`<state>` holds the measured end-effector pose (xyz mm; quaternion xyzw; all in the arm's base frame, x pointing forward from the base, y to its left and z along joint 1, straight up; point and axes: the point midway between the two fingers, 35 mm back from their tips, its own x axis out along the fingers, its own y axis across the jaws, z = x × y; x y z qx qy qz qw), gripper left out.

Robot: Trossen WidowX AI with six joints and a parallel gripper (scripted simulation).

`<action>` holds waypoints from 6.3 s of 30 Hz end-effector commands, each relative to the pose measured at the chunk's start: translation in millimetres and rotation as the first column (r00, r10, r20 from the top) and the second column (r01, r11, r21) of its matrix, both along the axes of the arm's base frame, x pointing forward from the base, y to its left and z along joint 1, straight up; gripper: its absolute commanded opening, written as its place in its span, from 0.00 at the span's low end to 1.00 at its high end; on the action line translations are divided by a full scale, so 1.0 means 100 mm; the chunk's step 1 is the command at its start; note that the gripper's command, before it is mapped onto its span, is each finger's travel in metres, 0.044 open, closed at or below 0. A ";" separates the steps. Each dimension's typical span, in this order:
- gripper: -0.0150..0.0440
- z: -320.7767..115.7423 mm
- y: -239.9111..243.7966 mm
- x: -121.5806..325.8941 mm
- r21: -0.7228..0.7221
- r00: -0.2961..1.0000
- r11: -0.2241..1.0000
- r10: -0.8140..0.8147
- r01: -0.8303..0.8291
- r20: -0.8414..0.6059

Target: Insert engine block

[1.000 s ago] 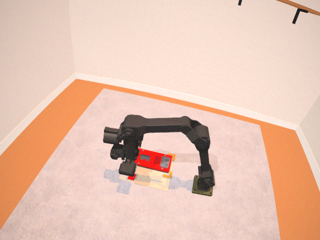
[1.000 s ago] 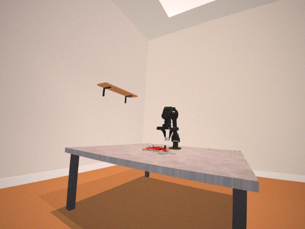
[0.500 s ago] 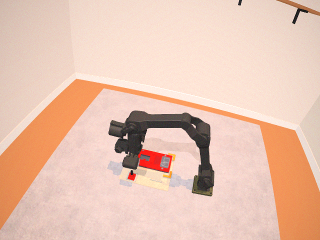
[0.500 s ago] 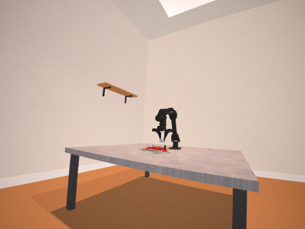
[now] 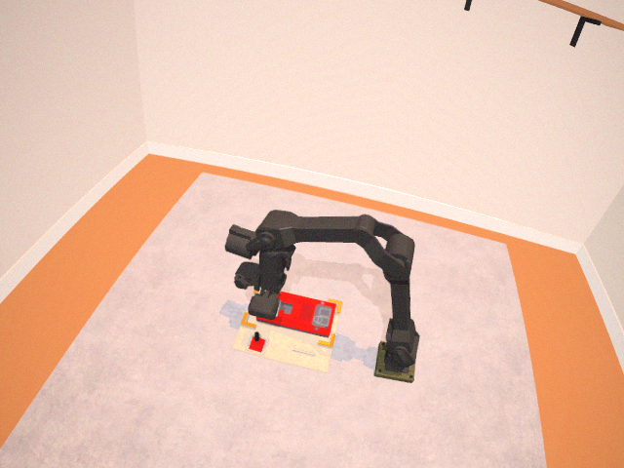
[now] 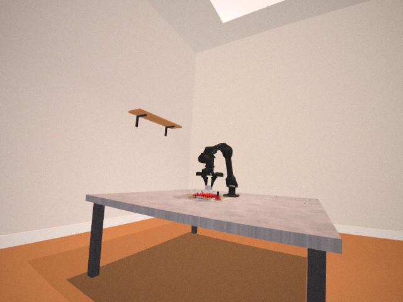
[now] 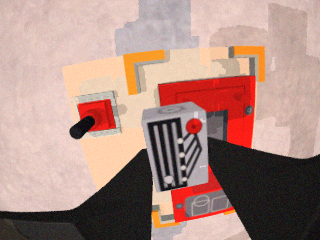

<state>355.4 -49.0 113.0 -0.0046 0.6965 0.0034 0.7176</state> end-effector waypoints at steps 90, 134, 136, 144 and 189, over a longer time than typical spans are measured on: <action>0.52 -0.29 -0.52 -0.25 -0.007 1.000 1.000 -0.026 0.026 -0.003; 0.52 -0.38 -0.52 -0.25 -0.007 0.999 0.999 -0.035 0.035 -0.003; 0.52 -0.38 -0.52 -0.25 -0.007 0.999 0.999 -0.035 0.035 -0.003; 0.52 -0.40 -0.52 -0.25 -0.007 0.999 0.999 -0.037 0.037 -0.003; 0.79 -0.46 -0.52 -0.24 -0.002 0.999 0.999 -0.032 0.032 -0.001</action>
